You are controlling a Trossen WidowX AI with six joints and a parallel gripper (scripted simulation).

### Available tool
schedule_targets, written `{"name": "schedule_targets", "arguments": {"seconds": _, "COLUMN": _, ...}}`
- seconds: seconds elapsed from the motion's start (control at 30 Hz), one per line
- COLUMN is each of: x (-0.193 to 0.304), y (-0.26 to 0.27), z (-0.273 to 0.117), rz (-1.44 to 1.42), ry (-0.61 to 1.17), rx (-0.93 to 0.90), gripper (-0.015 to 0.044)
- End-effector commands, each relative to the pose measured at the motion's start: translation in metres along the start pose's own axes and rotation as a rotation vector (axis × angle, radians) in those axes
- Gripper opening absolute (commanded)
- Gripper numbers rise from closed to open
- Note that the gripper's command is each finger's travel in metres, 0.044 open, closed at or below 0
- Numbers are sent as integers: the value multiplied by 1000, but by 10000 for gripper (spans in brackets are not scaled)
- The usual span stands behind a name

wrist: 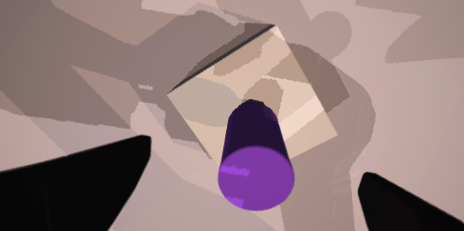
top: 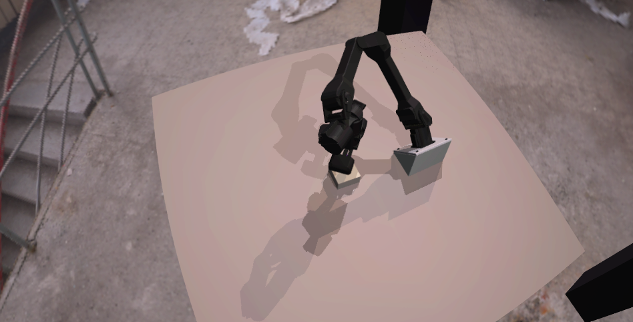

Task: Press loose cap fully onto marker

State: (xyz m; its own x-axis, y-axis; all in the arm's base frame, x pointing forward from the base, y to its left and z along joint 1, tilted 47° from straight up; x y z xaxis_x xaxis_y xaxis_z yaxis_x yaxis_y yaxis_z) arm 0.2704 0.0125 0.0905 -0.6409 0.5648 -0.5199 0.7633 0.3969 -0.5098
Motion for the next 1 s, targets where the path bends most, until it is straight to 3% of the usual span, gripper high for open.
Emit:
{"name": "schedule_targets", "arguments": {"seconds": 0.0, "x": 1, "y": 0, "z": -48, "rz": 5, "ry": -3, "rx": -16, "gripper": 440}}
{"name": "schedule_targets", "arguments": {"seconds": 0.2, "x": 2, "y": -1, "z": -51, "rz": 5, "ry": -3, "rx": -15, "gripper": 440}}
{"name": "schedule_targets", "arguments": {"seconds": 0.53, "x": 1, "y": -2, "z": -42, "rz": -692, "ry": -14, "rx": -11, "gripper": 177}}
{"name": "schedule_targets", "arguments": {"seconds": 0.77, "x": 1, "y": -2, "z": -42, "rz": -706, "ry": -15, "rx": -11, "gripper": 0}}
{"name": "schedule_targets", "arguments": {"seconds": 0.97, "x": 1, "y": -2, "z": -42, "rz": -706, "ry": -15, "rx": -11, "gripper": 0}}
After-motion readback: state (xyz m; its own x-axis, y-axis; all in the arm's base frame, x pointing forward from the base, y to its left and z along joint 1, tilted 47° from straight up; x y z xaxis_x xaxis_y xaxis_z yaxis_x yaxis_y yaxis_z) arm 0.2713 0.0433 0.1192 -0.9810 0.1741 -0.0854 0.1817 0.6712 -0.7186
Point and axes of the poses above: the point midway between the two fingers, 35 mm back from their tips, its own z axis out along the fingers, its own y axis across the jaws, x = y × z, the point moved 4 cm from there along -z, back along the fingers, and after that the axes turned 3 degrees about z, right-handed, at the moved point
